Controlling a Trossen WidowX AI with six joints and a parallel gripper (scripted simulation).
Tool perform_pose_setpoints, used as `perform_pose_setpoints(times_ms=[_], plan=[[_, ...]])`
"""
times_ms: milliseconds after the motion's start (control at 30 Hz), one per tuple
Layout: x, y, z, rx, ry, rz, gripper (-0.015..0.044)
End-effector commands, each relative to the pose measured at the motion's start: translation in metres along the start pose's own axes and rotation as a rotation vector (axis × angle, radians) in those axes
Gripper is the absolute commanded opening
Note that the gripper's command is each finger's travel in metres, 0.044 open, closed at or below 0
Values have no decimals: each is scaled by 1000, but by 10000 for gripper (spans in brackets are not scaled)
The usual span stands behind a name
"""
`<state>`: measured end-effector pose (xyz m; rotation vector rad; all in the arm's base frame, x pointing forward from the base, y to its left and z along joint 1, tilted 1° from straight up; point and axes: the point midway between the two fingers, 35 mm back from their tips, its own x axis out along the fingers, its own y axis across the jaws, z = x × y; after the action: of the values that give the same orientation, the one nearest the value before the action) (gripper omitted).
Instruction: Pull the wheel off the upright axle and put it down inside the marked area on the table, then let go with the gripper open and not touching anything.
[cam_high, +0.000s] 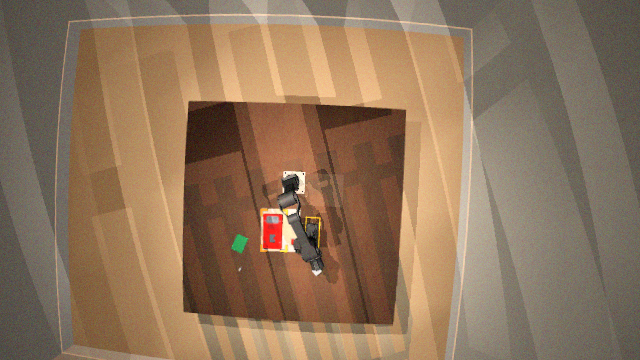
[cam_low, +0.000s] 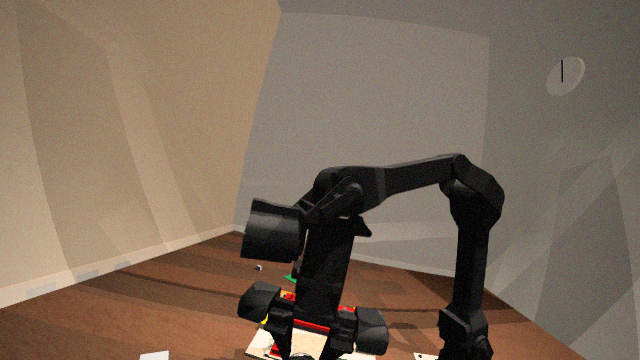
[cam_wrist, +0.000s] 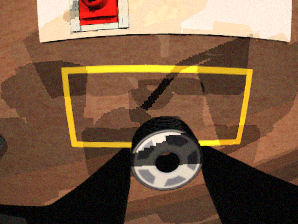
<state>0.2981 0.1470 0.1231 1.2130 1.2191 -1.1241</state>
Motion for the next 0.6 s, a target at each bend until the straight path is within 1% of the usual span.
perform_pose_setpoints(times_ms=[0,367,533,567], plan=[[19,0,0,6,-3,-9,0],[71,-4,1,6,-4,-10,0],[74,-4,2,6,-4,-10,0],[70,-4,2,1,-5,-11,26]])
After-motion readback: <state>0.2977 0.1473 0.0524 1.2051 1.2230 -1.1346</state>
